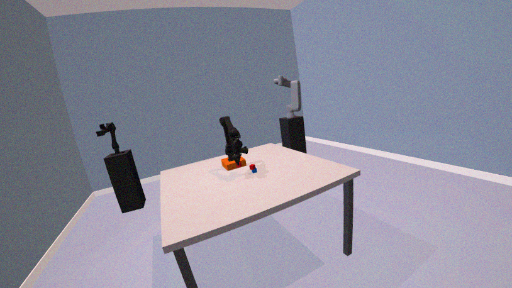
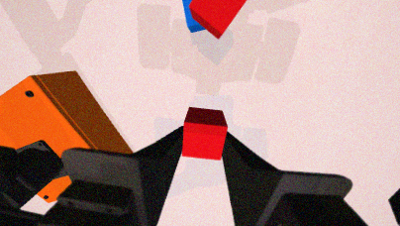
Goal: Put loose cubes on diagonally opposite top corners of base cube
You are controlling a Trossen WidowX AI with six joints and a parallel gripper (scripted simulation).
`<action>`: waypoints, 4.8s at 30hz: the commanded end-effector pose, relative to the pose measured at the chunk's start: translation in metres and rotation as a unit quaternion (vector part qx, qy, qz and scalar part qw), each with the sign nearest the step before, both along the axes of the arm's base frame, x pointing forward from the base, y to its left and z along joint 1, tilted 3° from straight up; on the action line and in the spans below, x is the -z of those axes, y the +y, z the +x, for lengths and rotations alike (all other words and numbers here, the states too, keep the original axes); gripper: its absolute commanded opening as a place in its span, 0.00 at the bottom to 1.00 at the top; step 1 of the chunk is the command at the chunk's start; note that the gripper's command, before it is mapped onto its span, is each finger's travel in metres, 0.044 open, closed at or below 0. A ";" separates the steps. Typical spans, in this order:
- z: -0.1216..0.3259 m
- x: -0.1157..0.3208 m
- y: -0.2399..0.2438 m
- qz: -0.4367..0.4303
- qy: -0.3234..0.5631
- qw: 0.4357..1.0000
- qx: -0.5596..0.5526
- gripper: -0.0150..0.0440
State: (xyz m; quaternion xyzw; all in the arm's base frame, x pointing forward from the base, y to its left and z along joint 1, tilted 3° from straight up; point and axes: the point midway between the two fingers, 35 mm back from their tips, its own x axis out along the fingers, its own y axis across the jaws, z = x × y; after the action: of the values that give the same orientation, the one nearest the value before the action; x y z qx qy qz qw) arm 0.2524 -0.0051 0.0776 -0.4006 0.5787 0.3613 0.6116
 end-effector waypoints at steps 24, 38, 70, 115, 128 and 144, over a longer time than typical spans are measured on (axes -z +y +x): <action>0.001 -0.040 0.019 0.015 -0.009 0.987 0.162 0.43; 0.008 -0.038 0.041 0.031 -0.012 0.935 0.354 0.43; 0.016 -0.034 0.098 0.060 -0.016 0.682 0.728 0.43; 0.019 0.011 0.126 0.070 -0.013 0.499 0.864 0.43; 0.020 0.028 0.127 0.070 -0.016 0.505 0.860 0.43; 0.021 0.030 0.127 0.069 -0.016 0.506 0.860 0.43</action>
State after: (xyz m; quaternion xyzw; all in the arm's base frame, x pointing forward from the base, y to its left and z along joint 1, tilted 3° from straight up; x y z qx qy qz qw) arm 0.2726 0.1222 0.0483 0.3338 0.6034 -0.3096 0.6547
